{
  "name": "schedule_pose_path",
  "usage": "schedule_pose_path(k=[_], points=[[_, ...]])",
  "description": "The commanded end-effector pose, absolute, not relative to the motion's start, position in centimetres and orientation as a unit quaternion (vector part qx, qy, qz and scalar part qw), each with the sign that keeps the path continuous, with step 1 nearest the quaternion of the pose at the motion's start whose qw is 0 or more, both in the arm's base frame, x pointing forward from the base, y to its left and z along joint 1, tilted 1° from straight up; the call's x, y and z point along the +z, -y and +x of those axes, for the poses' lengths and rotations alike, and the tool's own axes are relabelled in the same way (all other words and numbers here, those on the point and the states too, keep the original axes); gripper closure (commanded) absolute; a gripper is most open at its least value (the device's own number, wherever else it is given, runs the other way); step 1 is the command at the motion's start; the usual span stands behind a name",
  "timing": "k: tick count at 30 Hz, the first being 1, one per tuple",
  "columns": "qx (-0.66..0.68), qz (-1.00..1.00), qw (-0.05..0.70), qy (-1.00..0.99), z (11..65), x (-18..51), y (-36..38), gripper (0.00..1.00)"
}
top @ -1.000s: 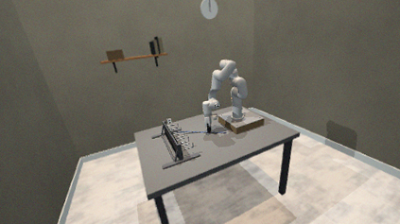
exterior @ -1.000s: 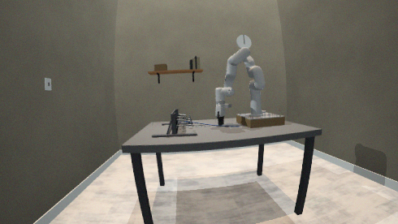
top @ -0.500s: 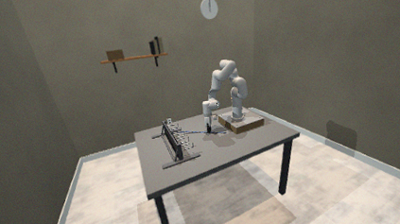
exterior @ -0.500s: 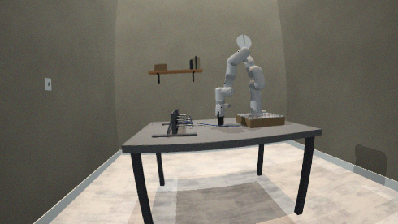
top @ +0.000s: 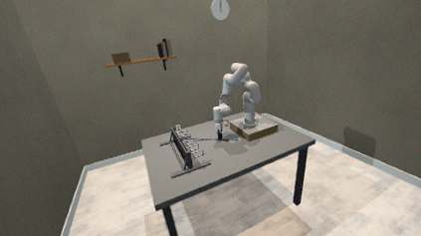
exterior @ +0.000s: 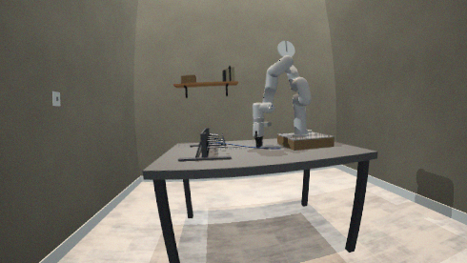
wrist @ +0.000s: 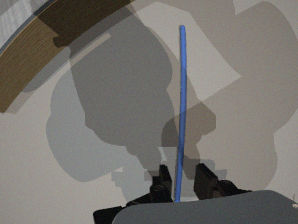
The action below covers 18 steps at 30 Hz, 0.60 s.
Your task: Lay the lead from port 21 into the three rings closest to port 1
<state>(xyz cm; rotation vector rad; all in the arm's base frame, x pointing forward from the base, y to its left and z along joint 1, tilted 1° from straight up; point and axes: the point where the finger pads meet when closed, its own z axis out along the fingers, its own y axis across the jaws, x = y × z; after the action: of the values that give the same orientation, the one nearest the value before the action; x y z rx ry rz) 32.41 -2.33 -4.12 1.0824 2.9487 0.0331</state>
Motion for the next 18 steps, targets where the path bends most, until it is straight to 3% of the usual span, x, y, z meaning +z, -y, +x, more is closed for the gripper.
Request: schedule_pose_path(k=[1,18], points=[[0.011,0.345,0.002,-0.939,32.53,-4.07,2.34,0.67],[0.011,0.345,0.002,-0.939,32.54,-4.36,2.33,0.67]])
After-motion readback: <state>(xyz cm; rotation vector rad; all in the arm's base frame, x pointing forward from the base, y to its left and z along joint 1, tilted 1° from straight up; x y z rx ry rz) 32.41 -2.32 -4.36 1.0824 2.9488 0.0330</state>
